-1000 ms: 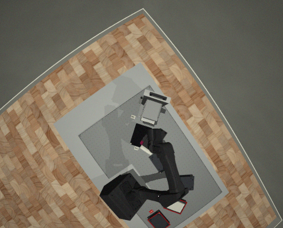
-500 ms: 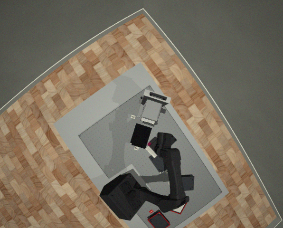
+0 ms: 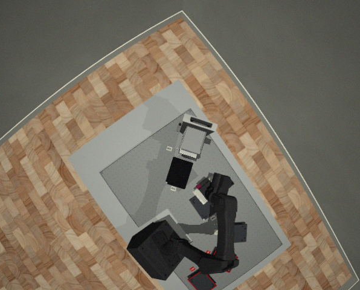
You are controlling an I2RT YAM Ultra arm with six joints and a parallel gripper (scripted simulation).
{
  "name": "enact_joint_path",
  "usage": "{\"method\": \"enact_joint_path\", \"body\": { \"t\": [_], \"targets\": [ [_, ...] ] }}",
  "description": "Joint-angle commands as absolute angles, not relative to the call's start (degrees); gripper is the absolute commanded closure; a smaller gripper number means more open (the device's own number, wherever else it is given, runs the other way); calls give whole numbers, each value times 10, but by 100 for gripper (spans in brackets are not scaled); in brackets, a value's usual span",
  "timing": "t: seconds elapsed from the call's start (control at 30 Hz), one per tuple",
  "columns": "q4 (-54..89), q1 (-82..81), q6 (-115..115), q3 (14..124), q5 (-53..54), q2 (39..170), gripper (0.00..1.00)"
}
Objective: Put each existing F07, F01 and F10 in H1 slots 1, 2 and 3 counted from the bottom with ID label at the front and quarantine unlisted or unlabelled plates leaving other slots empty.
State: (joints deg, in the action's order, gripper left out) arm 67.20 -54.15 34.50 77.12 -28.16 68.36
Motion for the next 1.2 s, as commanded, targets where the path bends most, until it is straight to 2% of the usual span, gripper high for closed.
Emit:
{"method": "enact_joint_path", "body": {
  "t": [0.0,0.6,1.17],
  "targets": [
    [670,-520,303,773,-262,670,14],
    [659,-362,165,788,-170,644,14],
    [645,-200,181,753,-67,596,14]
  ]
}}
